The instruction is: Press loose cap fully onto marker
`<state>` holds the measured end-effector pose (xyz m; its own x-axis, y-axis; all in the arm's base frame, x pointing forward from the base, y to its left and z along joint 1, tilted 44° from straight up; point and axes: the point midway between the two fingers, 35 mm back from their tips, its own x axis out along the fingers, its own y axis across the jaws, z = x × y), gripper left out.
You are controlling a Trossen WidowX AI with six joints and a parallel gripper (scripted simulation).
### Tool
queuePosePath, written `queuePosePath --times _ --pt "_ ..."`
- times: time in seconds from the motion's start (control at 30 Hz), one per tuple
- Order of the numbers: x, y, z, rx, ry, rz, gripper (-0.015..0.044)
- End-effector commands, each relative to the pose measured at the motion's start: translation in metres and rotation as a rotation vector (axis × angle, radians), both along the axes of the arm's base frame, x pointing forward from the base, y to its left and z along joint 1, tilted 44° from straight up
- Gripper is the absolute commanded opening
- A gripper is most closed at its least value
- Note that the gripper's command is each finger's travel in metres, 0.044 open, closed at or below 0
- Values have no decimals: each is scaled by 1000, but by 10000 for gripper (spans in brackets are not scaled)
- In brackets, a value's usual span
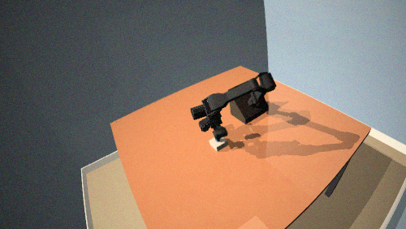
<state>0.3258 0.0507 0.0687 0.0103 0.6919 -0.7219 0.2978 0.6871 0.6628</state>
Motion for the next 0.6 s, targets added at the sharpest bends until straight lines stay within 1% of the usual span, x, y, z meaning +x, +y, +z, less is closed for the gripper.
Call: queuePosePath --times 0.0,0.2,0.3,0.47,0.57 --pt "0 0 0 0 0 0 289" --pt "0 0 0 0 0 0 440" --pt "1 -7 7 -2 0 0 440" --pt "-1 -51 51 -4 1 0 440" --pt "-1 -52 53 -3 2 0 440"
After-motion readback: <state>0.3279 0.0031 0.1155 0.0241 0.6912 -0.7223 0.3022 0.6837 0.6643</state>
